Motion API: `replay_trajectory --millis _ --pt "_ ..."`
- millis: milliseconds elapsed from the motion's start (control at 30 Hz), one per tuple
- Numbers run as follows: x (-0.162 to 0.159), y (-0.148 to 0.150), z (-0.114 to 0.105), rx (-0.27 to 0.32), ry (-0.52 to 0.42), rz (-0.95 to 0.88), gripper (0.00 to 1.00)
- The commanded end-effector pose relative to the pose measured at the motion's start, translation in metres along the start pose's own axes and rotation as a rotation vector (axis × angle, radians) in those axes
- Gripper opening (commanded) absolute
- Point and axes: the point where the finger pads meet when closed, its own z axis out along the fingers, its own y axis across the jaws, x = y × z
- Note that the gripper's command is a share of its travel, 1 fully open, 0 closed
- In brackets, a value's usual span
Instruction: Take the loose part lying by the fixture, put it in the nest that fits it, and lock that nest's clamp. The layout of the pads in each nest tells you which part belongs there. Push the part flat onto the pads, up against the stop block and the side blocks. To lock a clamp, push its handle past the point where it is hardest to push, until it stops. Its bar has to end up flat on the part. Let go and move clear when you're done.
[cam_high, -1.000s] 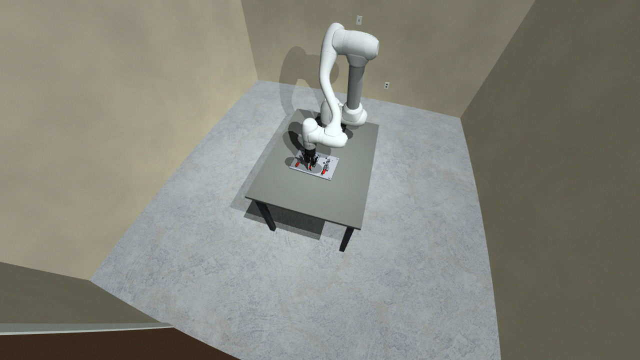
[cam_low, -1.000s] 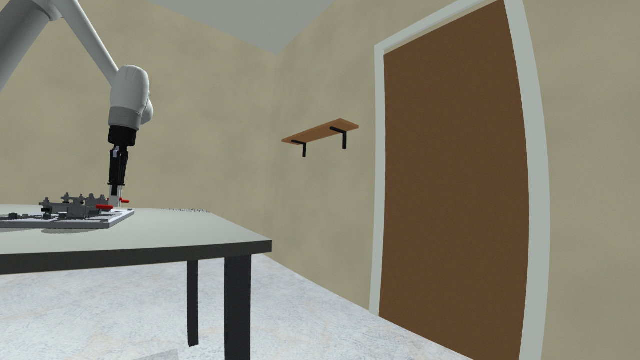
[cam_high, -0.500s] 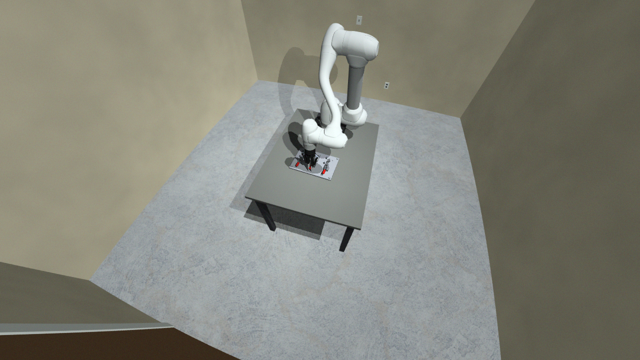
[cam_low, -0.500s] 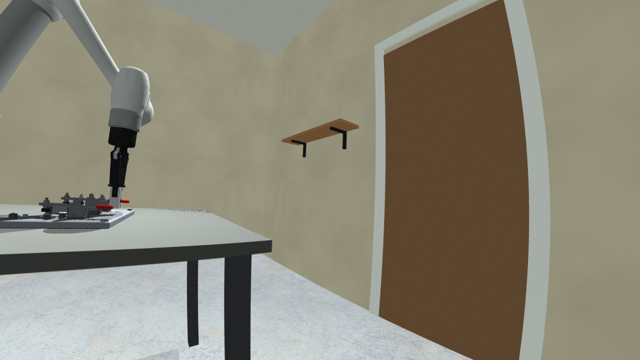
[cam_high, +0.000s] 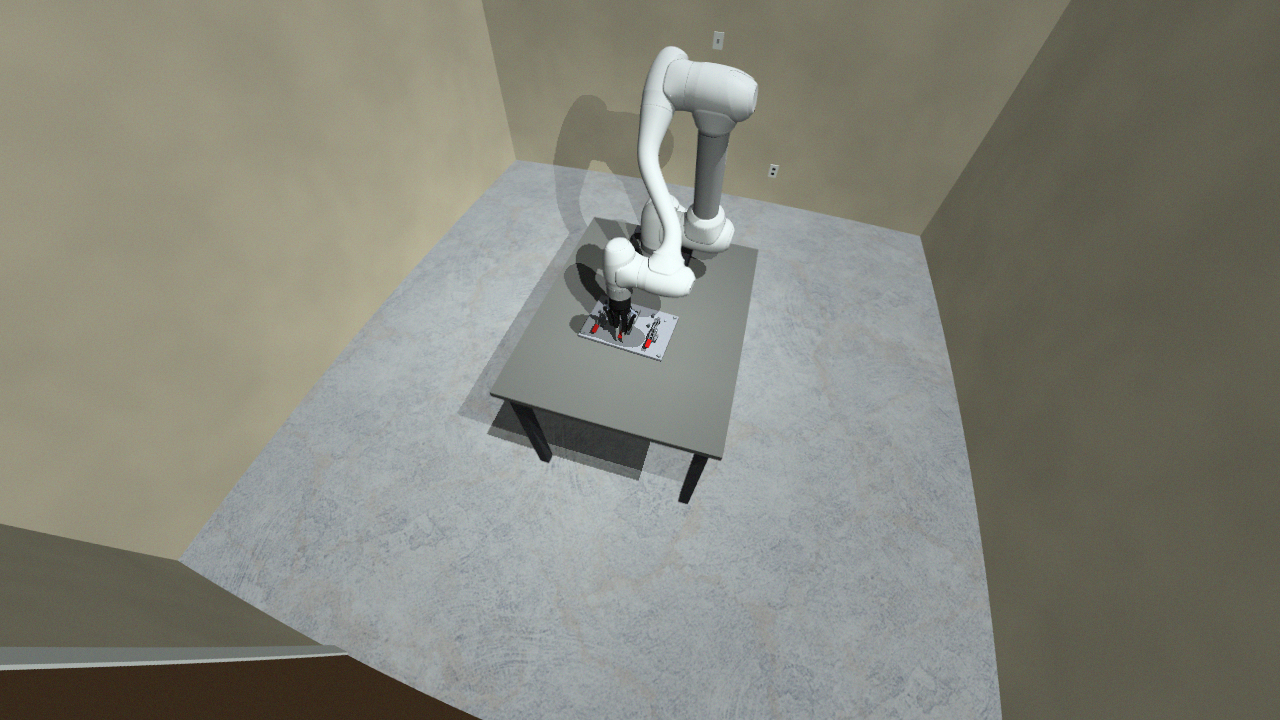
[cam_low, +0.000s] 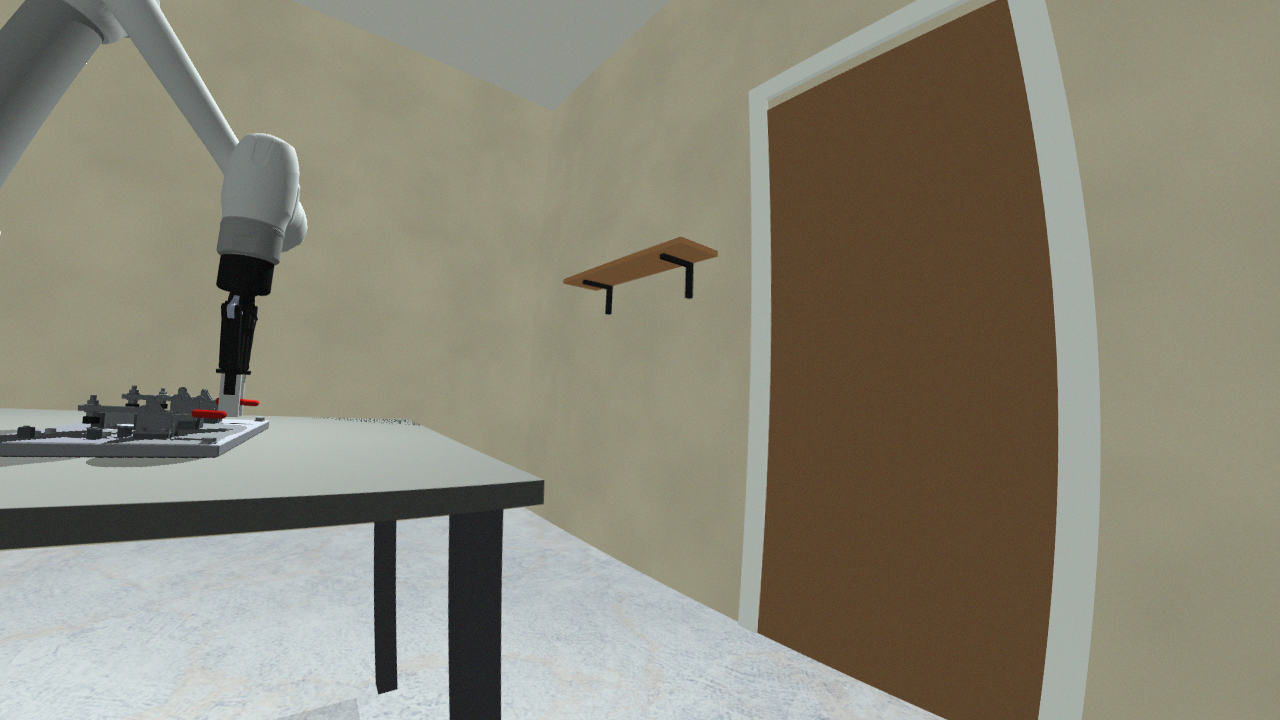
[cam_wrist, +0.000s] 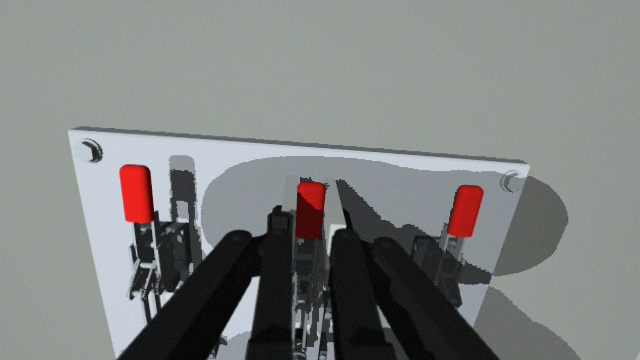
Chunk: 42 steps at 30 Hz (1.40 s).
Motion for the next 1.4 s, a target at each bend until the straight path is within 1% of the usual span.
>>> replay_trajectory --millis 0,33,1033,1167,1333,1367 --pt "0.000 0.000 0.000 0.000 -0.001 0.000 0.10" --pt "0.000 0.000 0.000 0.000 -0.001 0.000 0.35" --pt "0.000 0.000 -0.001 0.000 -0.001 0.000 0.35" --pt "0.000 0.000 -0.006 0.000 -0.001 0.000 0.35" --pt "0.000 0.000 -0.023 0.000 -0.001 0.000 0.35" --pt "0.000 0.000 -0.023 0.000 -0.001 0.000 0.35"
